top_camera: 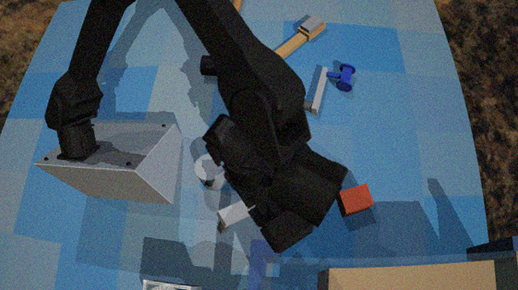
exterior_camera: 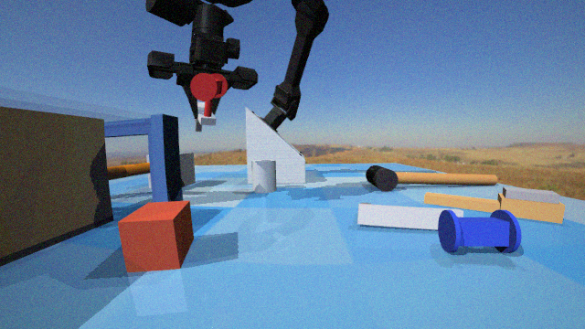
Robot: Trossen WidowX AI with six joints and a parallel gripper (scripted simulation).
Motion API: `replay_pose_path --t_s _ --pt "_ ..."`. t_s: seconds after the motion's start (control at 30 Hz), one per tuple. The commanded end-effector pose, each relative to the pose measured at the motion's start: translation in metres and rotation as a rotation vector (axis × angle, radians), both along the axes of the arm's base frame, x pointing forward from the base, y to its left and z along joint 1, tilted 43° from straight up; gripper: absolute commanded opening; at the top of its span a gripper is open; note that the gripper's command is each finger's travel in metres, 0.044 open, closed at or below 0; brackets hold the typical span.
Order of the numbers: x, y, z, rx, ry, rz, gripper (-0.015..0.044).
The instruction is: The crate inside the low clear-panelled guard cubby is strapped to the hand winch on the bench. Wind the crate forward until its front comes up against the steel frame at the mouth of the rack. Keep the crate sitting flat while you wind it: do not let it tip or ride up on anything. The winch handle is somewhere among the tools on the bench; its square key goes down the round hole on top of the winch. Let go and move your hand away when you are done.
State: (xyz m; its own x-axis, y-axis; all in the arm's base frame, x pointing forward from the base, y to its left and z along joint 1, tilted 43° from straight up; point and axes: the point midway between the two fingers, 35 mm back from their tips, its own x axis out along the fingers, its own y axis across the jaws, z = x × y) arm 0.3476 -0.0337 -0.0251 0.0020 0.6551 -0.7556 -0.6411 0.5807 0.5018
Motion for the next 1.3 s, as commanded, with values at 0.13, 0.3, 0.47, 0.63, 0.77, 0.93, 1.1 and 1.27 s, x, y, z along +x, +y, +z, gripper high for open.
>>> replay_pose_path --t_s 0.13,0.3,0.47,0.63,0.77,0.93,1.1,1.27 --pt "-0.022 -0.036 -0.017 -0.010 -0.116 0.110 0.0000" --pt "-0.037 -0.054 -0.027 -0.007 -0.183 0.182 0.0000" --pt "-0.053 -0.070 -0.037 0.000 -0.251 0.252 0.0000" --pt "-0.070 -0.084 -0.046 0.008 -0.321 0.322 0.0000" --pt "-0.084 -0.094 -0.052 0.020 -0.375 0.378 0.0000" --pt "-0.101 -0.104 -0.059 0.038 -0.445 0.445 0.0000" --pt "-0.119 -0.113 -0.066 0.060 -0.518 0.509 0.0000" --pt "-0.135 -0.121 -0.071 0.098 -0.587 0.569 0.0000"
